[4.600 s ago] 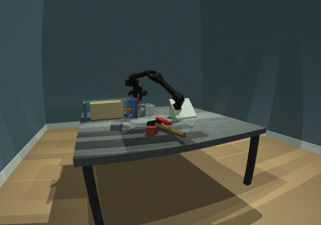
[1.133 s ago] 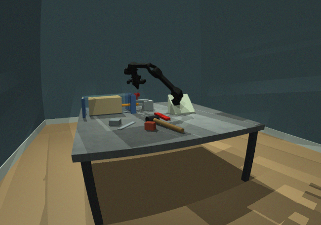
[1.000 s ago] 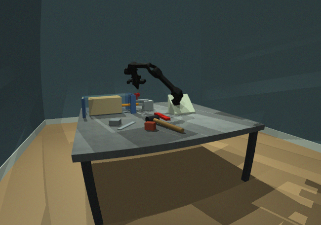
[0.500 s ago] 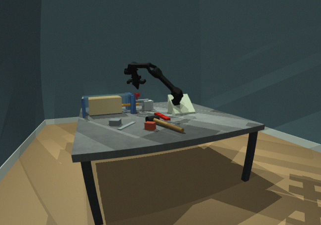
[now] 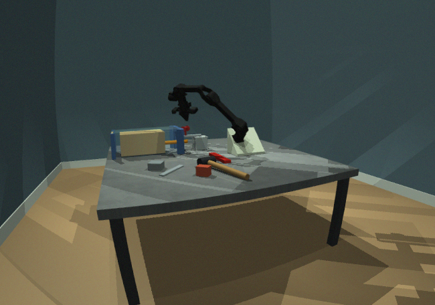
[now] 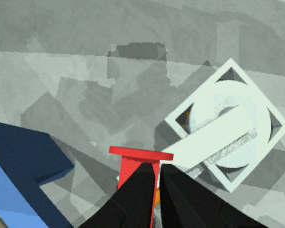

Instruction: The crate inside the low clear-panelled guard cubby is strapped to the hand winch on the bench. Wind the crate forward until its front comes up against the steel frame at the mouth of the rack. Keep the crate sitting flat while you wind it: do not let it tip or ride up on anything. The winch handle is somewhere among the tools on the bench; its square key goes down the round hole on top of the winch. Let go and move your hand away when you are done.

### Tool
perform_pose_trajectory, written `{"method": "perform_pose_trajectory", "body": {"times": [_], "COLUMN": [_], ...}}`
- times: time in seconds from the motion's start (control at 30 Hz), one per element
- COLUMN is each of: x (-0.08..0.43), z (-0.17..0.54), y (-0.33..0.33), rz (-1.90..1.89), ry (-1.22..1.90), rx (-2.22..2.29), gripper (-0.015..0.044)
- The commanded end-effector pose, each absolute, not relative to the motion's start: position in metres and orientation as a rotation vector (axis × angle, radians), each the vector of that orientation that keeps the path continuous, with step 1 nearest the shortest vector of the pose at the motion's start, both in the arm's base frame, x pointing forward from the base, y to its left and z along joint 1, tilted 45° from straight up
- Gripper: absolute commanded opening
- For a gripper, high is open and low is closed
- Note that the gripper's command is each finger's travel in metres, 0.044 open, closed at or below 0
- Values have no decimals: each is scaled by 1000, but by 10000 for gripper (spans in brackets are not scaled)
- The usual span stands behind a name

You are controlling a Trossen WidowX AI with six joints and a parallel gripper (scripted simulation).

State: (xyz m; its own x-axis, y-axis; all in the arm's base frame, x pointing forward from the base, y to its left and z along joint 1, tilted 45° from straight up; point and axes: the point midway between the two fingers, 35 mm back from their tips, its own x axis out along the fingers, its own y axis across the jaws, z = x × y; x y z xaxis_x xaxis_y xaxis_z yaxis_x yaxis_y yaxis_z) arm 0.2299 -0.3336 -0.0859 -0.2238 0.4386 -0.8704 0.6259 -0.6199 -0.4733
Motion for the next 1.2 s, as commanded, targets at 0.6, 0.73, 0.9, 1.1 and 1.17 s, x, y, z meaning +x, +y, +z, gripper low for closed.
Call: {"method": "perform_pose_trajectory", "body": {"times": [0.6, 0.73, 0.9, 1.1, 1.17], "x": [233, 232, 232, 232, 232], "z": [-92, -89, -86, -86, -86], "y": [-332, -334, -336, -336, -336], "rz": [-3, 167, 292, 292, 292], "ry": [1284, 1137, 1015, 1015, 1015], "rx": [1141, 945, 742, 742, 742], "gripper": [440, 440, 440, 440, 440]}}
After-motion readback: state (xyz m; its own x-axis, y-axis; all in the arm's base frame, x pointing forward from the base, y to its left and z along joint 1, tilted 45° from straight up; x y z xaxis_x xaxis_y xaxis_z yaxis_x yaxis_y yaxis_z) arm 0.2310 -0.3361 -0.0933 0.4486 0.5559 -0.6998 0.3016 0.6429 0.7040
